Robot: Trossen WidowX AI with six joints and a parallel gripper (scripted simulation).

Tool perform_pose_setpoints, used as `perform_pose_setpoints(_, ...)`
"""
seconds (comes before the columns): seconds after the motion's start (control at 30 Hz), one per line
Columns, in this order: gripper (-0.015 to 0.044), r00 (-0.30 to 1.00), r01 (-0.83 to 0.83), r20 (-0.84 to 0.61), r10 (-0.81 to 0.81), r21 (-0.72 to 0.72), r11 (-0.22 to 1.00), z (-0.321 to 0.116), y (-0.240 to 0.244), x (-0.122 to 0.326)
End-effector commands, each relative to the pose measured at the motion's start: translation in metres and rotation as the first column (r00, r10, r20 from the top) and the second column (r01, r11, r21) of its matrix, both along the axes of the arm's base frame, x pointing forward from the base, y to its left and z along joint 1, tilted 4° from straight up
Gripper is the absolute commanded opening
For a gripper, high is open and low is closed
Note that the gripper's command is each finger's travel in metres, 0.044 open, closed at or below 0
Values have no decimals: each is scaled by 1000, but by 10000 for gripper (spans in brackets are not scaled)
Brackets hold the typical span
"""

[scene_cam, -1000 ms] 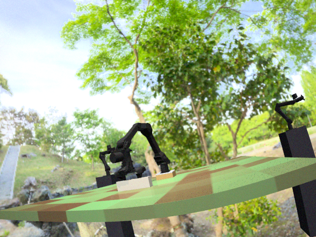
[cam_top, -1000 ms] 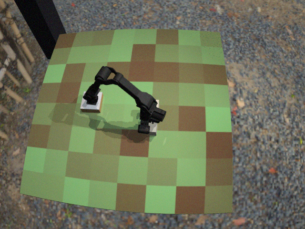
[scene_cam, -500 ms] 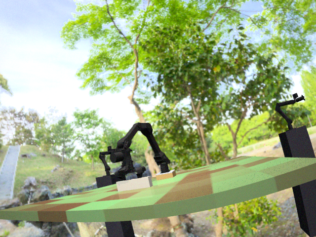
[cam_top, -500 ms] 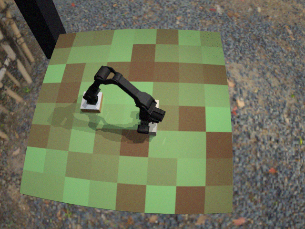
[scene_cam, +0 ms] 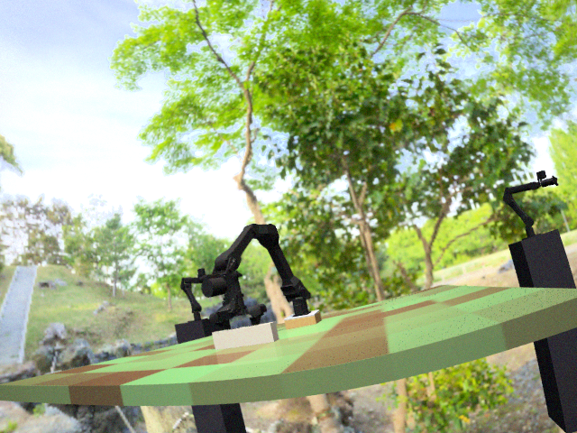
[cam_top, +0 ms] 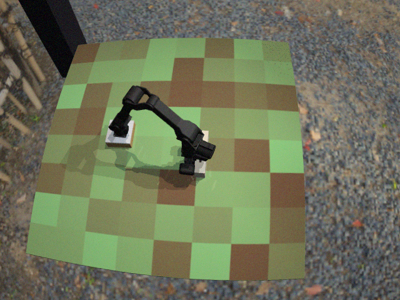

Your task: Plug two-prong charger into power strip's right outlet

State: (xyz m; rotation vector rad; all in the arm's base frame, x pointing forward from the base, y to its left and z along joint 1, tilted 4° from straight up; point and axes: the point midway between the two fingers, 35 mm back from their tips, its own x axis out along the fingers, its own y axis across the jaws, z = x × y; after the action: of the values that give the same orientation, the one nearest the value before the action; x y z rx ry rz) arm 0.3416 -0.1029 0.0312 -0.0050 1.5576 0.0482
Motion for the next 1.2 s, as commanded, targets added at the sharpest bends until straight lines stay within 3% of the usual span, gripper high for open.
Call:
perform_pose_setpoints(0.0, 440, 1000, -4, 3, 4, 4, 1000, 0, 1, -3)
perform_pose_setpoints(1.17, 440, 1000, -5, 10, 5, 3, 1000, -2, -1, -25)
